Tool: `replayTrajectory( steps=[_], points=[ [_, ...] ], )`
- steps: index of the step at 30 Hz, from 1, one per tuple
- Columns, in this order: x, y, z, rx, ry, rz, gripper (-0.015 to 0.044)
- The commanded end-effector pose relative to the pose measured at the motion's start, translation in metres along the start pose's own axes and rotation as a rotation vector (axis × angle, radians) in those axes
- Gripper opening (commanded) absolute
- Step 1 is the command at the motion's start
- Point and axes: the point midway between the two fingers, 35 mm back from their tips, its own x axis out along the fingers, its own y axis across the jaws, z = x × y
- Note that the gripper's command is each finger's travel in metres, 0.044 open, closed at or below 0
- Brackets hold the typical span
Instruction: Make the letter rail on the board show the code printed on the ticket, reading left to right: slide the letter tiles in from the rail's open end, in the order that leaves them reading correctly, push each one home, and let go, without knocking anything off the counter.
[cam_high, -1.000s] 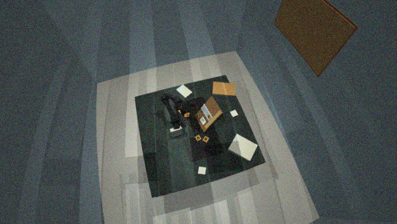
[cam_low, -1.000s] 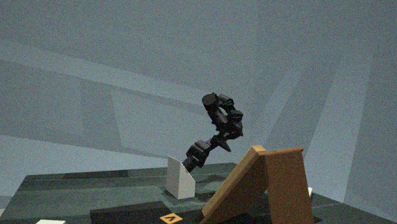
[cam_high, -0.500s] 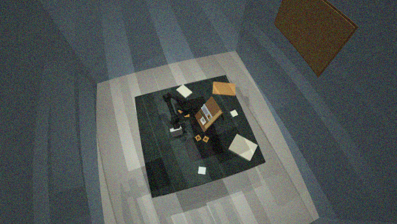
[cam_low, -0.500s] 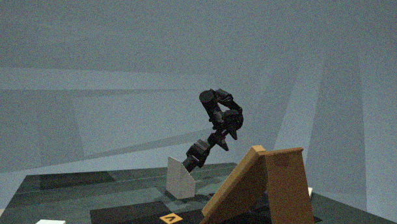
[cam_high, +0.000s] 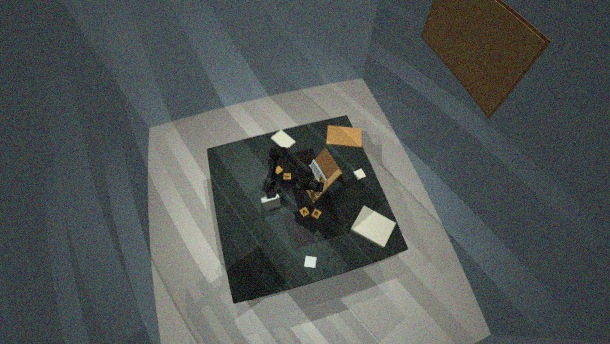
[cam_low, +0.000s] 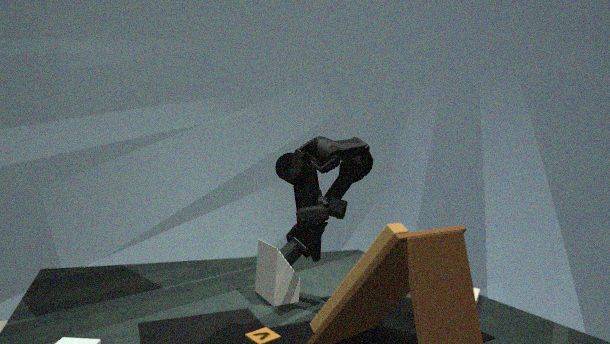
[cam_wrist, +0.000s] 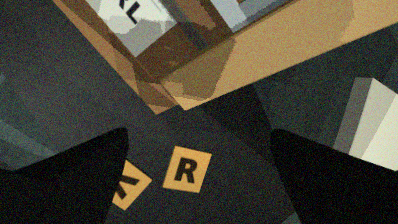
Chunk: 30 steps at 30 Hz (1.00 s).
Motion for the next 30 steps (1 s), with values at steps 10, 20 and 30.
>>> replayTrajectory(
  steps=[10, 20, 30],
  points=[
    [0.123, -0.025, -0.122, 0.321, 0.246, 0.255, 0.034],
    [0.125, -0.022, -0.12, 0.325, 0.249, 0.258, 0.034],
    [0.156, -0.012, -0.125, 0.325, 0.247, 0.259, 0.034]
  ],
)
